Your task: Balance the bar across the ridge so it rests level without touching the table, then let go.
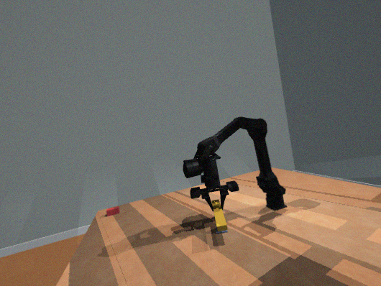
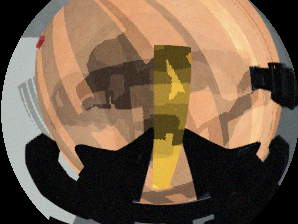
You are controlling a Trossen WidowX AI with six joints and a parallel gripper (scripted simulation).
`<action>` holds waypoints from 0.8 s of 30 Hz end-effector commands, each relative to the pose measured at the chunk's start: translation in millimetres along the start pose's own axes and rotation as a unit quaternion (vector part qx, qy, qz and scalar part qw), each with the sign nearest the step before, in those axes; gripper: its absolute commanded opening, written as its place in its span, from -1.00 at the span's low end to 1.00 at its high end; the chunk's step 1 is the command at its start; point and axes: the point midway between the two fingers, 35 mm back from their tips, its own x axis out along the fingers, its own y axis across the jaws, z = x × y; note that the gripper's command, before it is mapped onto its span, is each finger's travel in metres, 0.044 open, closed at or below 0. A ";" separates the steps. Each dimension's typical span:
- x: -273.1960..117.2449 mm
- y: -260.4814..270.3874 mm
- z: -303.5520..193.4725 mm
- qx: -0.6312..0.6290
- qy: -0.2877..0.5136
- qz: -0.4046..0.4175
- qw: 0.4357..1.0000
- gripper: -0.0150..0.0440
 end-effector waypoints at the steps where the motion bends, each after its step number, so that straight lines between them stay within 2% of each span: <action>1: 0.2 0.1 -0.2 0.003 0.001 0.001 1.000 -0.49; 24: 2.1 0.1 -0.3 0.003 0.001 0.001 1.000 -0.49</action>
